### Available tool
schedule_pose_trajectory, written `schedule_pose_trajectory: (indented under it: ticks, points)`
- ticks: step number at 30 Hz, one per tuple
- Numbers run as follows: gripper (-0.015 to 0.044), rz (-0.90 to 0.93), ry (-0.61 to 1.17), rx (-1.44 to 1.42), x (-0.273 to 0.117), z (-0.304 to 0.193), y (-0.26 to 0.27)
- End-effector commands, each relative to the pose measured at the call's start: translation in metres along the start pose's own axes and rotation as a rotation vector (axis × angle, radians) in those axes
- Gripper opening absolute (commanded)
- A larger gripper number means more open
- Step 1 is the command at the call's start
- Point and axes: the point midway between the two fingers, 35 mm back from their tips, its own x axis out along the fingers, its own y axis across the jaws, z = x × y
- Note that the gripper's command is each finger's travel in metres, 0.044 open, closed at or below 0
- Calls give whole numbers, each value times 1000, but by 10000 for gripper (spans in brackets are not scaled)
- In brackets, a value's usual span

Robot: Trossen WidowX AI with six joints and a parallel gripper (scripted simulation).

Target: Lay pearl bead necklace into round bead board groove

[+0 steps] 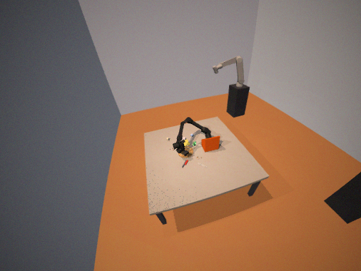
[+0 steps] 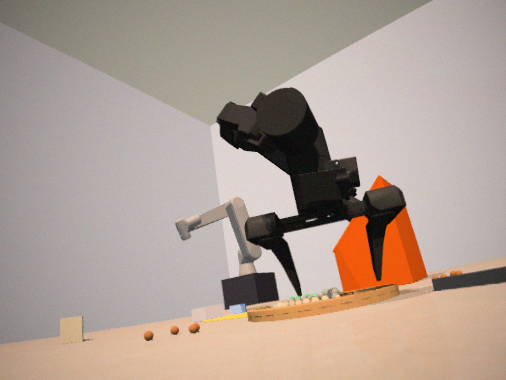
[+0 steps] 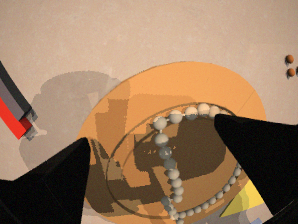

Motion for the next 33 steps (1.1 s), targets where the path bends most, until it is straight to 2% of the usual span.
schedule_pose_trajectory:
  ticks: [1, 6, 11, 15, 19, 33]
  points:
    - [387, 2, -2, -3, -5, -1, -1]
    - [256, 2, -2, -51, -32, -9, -5]
    - [125, 2, -2, -53, -32, -9, -5]
    - [120, 2, -2, -53, -18, -9, -5]
    - [120, -2, -5, -46, -25, -7, -5]
    - [120, 0, -3, -51, -3, -8, -5]
